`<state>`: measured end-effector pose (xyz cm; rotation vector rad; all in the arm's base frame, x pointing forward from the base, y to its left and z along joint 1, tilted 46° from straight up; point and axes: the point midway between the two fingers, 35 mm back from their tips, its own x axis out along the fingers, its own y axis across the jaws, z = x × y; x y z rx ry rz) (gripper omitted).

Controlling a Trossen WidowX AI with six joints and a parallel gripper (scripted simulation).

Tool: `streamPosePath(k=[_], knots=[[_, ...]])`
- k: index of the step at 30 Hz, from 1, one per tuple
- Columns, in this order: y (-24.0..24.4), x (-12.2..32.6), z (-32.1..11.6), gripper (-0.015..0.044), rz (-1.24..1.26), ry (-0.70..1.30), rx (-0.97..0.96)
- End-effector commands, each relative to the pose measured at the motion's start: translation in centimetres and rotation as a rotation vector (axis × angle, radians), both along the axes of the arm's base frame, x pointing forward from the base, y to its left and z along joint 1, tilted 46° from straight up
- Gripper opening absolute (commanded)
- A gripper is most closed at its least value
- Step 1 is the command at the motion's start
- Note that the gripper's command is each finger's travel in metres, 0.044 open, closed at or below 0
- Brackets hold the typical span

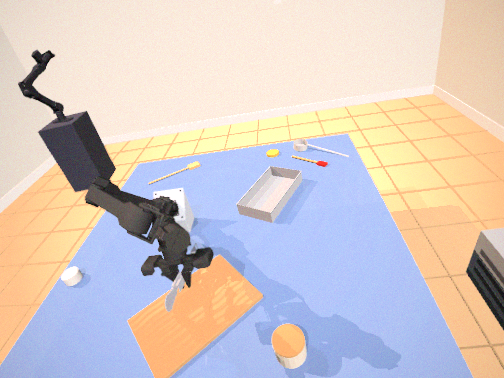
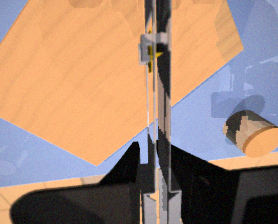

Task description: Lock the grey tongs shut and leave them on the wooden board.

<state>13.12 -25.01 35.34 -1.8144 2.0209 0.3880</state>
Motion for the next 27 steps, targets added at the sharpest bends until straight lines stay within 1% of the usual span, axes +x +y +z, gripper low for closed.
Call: streamPosePath(k=[1, 12, 27], knots=[[0.4, -0.4, 0.0, -0.0150, -0.012, -0.024, 0.061], [2.2, -2.1, -0.3, -0.0150, -0.078, -0.083, 0.260], [1.6, -2.1, -0.9, -0.0150, -0.081, -0.084, 0.265]])
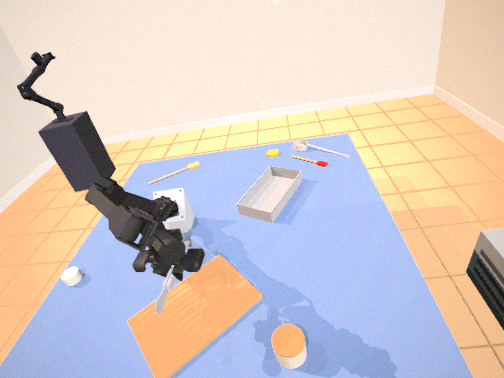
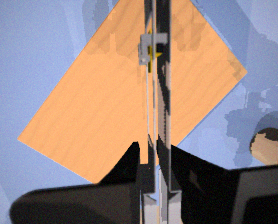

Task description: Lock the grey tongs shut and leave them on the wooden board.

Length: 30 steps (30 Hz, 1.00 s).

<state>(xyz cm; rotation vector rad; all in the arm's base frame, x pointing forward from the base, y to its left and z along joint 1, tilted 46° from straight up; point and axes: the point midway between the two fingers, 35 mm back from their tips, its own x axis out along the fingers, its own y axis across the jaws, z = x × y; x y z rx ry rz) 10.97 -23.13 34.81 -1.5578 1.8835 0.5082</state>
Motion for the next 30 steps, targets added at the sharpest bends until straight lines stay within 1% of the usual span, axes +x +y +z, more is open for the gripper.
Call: streamPosePath(k=[1, 30], knots=[[-0.4, 0.1, -0.5, -0.0150, 0.005, 0.004, 0.007], [-3.8, 0.1, -3.5, -0.0150, 0.003, 0.006, 0.009]])
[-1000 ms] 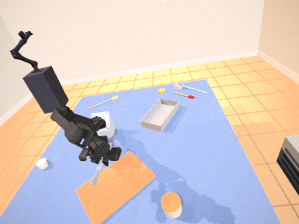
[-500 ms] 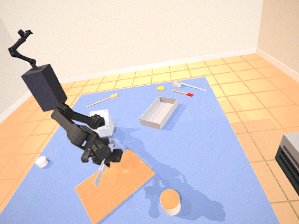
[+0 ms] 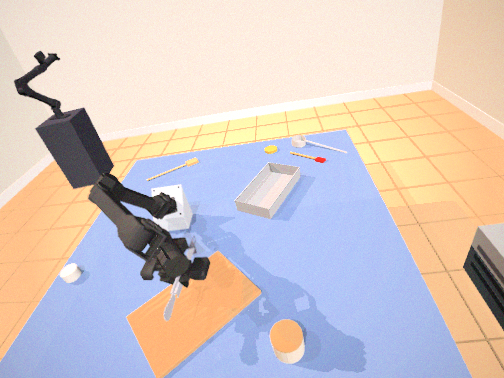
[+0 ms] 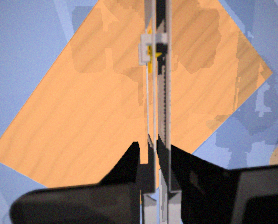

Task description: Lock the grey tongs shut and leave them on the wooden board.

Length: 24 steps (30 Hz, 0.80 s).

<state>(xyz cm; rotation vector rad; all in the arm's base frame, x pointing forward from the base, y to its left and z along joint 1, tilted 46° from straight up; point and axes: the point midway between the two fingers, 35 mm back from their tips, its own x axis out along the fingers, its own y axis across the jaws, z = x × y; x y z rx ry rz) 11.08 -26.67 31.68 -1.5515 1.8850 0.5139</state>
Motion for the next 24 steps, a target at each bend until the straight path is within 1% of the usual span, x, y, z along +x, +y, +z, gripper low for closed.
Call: streamPosePath(k=[1, 24], knots=[[-0.4, 0.0, -0.5, -0.0150, 0.006, 0.003, 0.004], [-3.0, -0.7, -3.0, -0.0150, 0.007, 0.008, -0.001]])
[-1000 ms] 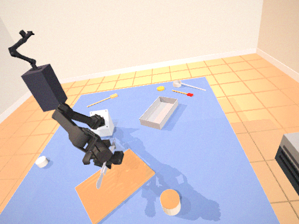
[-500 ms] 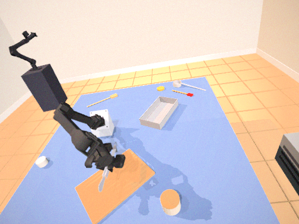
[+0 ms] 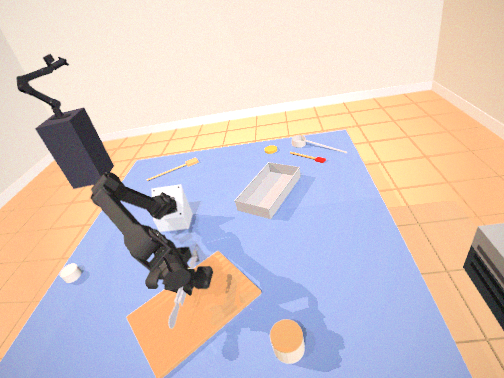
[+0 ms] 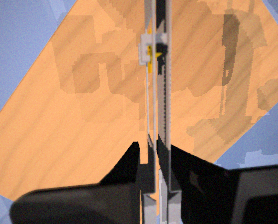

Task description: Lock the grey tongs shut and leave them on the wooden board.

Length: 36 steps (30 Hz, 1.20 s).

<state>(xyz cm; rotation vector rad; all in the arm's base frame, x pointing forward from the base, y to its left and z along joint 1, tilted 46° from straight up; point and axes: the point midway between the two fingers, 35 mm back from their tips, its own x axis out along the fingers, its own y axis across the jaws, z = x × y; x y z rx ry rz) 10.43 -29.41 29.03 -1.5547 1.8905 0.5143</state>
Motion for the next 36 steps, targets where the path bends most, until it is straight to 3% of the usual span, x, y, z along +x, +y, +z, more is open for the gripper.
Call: streamPosePath(k=[1, 16, 36], knots=[[-0.4, -0.1, -0.5, -0.0150, 0.006, 0.003, 0.003], [-1.5, -0.6, -1.7, -0.0150, 0.007, 0.007, -0.001], [-1.4, -0.7, -1.6, 0.0375, 0.000, 0.006, -0.003]])
